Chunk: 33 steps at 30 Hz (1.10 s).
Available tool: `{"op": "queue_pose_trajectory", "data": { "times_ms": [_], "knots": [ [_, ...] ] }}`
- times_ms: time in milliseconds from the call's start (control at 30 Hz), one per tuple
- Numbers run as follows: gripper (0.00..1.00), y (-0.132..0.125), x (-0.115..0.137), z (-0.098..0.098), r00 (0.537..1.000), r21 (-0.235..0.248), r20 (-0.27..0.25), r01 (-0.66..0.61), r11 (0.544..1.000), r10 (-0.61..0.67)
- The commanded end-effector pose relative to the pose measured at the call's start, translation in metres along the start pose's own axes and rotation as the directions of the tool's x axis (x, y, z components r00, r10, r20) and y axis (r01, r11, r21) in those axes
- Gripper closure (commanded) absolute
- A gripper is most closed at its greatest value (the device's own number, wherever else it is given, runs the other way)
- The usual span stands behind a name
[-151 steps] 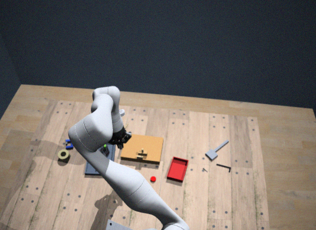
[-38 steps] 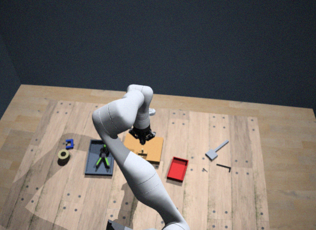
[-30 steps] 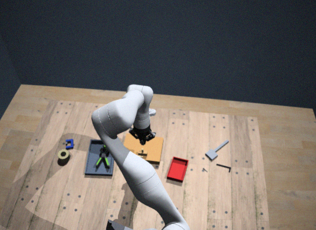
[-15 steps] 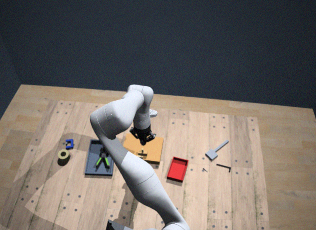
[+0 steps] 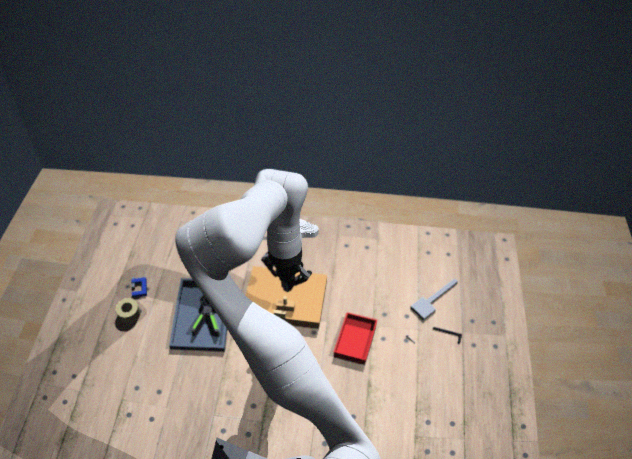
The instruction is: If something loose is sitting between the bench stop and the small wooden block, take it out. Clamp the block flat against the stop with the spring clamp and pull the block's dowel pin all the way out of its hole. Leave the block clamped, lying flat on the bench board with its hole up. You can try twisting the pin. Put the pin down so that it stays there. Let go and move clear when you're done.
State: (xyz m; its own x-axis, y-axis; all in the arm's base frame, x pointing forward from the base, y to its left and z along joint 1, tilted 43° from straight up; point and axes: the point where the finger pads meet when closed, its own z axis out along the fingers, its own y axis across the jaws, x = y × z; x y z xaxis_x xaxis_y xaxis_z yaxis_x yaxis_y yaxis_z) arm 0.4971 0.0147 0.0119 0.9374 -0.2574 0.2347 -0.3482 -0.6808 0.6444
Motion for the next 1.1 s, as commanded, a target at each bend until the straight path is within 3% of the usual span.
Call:
{"op": "queue_pose_trajectory", "data": {
  "times_ms": [0, 533, 1067],
  "knots": [
    [0.9, -0.0001, 0.0002, -0.0007, 1.0, 0.0, -0.001, -0.017, 1.0, 0.017],
    [0.9, 0.0033, -0.0004, 0.0012, 0.975, -0.009, 0.005, -0.221, 0.975, 0.221],
    [0.9, 0.0066, -0.0011, 0.0031, 0.885, -0.02, 0.006, -0.465, 0.885, 0.465]
  ]
}}
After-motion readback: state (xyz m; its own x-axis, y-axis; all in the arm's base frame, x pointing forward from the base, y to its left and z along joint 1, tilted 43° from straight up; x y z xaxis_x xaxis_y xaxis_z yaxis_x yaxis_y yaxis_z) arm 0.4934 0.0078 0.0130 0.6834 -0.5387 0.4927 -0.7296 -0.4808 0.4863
